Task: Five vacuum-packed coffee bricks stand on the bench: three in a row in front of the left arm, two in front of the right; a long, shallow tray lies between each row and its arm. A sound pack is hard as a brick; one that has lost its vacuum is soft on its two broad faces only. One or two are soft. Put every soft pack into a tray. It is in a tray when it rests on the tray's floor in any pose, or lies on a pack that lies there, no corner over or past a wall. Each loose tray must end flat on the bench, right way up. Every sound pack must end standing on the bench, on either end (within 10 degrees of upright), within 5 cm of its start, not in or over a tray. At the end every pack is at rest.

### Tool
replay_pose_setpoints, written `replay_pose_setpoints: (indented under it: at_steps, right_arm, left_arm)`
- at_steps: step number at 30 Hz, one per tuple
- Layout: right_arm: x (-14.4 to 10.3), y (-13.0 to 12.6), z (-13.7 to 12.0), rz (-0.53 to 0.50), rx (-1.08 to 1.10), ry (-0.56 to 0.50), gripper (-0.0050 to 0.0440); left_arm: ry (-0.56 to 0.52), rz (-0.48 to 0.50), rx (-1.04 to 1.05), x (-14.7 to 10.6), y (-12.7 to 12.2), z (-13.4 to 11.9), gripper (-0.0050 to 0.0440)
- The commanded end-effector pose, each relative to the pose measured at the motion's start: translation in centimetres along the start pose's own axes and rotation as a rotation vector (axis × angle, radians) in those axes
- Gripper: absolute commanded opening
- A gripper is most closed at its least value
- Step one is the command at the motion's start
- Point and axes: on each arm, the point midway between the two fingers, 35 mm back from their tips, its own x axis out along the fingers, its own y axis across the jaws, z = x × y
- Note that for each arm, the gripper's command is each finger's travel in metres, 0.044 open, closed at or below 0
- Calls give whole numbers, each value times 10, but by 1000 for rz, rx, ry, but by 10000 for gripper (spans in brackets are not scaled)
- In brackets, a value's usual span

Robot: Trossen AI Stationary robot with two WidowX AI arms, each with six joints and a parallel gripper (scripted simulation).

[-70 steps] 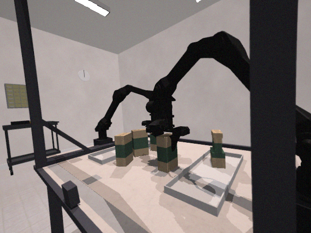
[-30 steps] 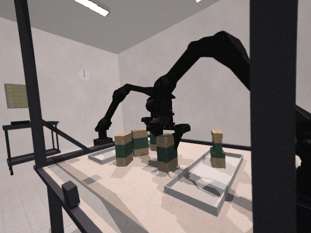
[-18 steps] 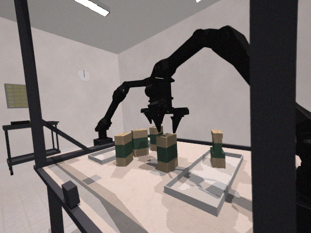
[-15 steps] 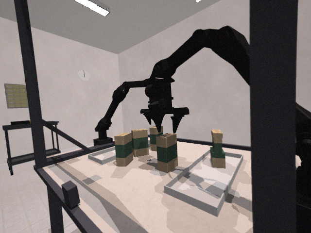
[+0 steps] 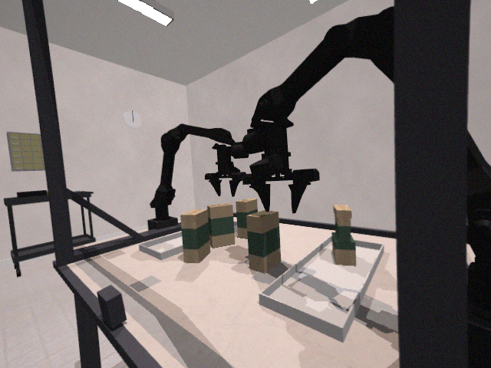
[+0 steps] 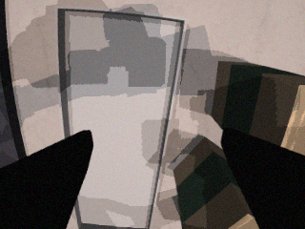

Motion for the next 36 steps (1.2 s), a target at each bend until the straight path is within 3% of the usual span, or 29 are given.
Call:
replay_pose_setpoints:
  at_steps: [1,5,12,36]
  right_arm:
    - [-13,20,-2,-50,-1,15,360]
    - [-12,45,-2,-48,-1,15,360]
    - [-11,103,-3,-45,-1,15,360]
    - [-11,103,-3,-45,-1,15,360]
  left_arm:
    - [-11,-34,4,-6,21,4,355]
    - [-12,-33,4,-5,44,6,355]
    - [-12,-33,4,-5,44,6,355]
    - [-12,-33,4,-5,44,6,355]
